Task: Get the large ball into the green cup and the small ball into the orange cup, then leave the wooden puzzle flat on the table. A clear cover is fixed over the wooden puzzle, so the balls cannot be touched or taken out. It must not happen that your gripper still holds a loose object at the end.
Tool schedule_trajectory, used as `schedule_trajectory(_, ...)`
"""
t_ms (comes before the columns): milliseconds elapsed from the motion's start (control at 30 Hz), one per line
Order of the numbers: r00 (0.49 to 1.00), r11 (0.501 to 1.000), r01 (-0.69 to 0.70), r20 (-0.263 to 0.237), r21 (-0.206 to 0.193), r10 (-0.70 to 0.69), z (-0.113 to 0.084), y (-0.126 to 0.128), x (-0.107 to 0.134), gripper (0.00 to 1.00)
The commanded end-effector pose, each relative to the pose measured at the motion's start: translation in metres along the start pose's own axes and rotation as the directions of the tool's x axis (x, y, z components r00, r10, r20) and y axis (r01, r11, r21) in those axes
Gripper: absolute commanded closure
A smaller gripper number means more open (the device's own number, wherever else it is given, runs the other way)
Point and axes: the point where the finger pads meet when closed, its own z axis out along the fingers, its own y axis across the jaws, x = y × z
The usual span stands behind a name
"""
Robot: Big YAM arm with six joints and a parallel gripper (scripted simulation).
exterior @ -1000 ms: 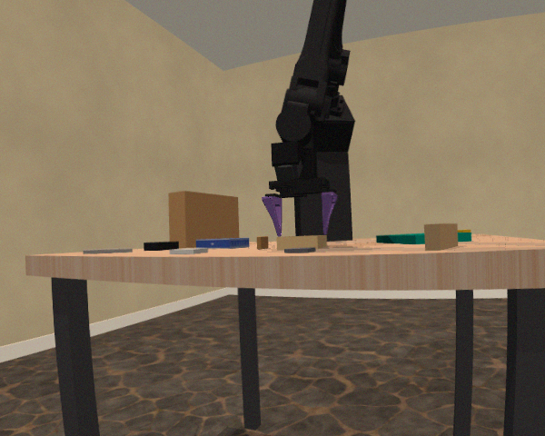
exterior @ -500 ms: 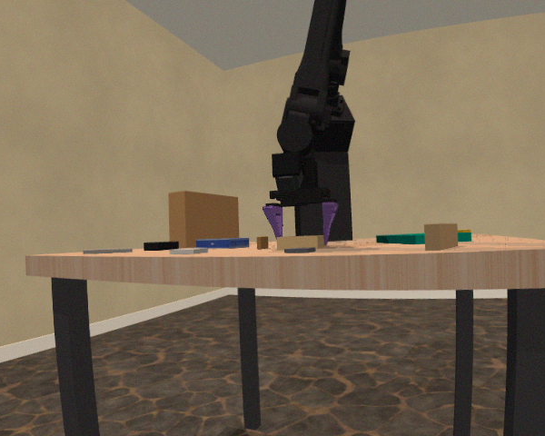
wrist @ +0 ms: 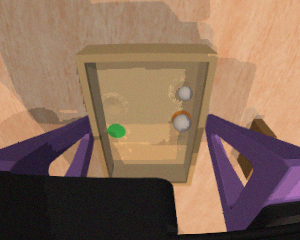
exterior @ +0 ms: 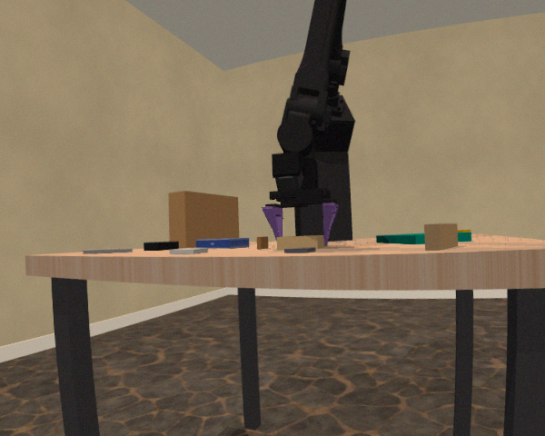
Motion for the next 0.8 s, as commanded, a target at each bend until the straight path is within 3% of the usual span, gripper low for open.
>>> schedule_trajectory(0,1.000,1.000,0.003,0.020,-0.009,-0.003,-0.0030,0.0095,-0.0071,0.13)
schedule_trajectory(200,1.000,1.000,0.003,0.020,-0.009,-0.003,-0.0030,0.0095,-0.0071,0.13)
schedule_trajectory(233,1.000,1.000,0.003,0.020,-0.009,-0.003,-0.0030,0.0095,-0.0071,0.30)
schedule_trajectory(767,1.000,1.000,0.004,0.020,-0.010,-0.004,-0.0030,0.0096,-0.0070,0.30)
